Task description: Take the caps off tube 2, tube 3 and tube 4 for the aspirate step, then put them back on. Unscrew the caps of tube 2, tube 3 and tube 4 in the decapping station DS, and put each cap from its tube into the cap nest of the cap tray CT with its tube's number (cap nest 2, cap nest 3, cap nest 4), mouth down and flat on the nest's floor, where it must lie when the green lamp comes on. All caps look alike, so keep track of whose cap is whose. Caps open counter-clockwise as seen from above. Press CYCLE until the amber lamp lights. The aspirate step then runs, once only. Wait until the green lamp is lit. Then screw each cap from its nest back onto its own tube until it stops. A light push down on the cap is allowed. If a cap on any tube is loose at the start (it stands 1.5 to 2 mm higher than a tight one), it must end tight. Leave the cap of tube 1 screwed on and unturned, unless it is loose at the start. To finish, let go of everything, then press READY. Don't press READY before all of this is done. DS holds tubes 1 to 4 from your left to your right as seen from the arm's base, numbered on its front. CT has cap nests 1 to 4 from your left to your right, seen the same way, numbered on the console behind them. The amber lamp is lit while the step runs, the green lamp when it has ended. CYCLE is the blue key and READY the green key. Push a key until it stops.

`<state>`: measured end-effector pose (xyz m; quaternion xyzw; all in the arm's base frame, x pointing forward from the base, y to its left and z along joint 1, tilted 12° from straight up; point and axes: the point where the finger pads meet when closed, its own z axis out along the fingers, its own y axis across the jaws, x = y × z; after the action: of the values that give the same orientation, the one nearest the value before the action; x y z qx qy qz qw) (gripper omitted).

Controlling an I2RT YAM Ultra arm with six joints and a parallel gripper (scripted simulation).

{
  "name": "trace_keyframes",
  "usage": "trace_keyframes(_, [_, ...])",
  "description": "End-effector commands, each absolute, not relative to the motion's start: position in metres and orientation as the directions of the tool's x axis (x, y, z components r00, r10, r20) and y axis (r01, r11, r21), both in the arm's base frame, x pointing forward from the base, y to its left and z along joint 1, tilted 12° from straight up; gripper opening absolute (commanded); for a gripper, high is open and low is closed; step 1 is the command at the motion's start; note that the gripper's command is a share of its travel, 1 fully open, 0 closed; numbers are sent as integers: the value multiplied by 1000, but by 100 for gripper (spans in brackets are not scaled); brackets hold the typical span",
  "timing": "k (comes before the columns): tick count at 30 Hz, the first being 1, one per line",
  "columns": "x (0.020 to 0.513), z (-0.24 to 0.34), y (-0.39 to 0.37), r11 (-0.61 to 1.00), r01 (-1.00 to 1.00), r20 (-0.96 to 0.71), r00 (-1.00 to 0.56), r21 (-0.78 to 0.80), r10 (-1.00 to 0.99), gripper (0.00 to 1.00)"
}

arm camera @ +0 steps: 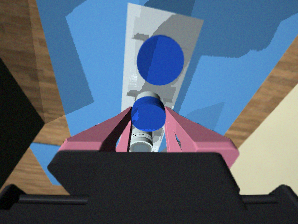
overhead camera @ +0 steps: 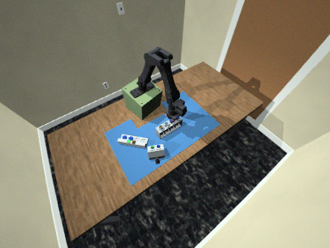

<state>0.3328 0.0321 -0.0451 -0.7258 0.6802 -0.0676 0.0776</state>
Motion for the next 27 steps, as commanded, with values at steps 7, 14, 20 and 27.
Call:
trace_keyframes(7, [336, -41, 33, 377, -906, -105, -363, -194, -926, 0])
trace_keyframes(14, [336, -41, 33, 672, -727, -165, -651, -146, -741, 0])
trace_keyframes(20, [336, -42, 33, 805, -583, -191, -783, -110, -592, 0])
trace_keyframes(27, [336, -42, 33, 960, -279, -217, -935, -38, -280, 0])
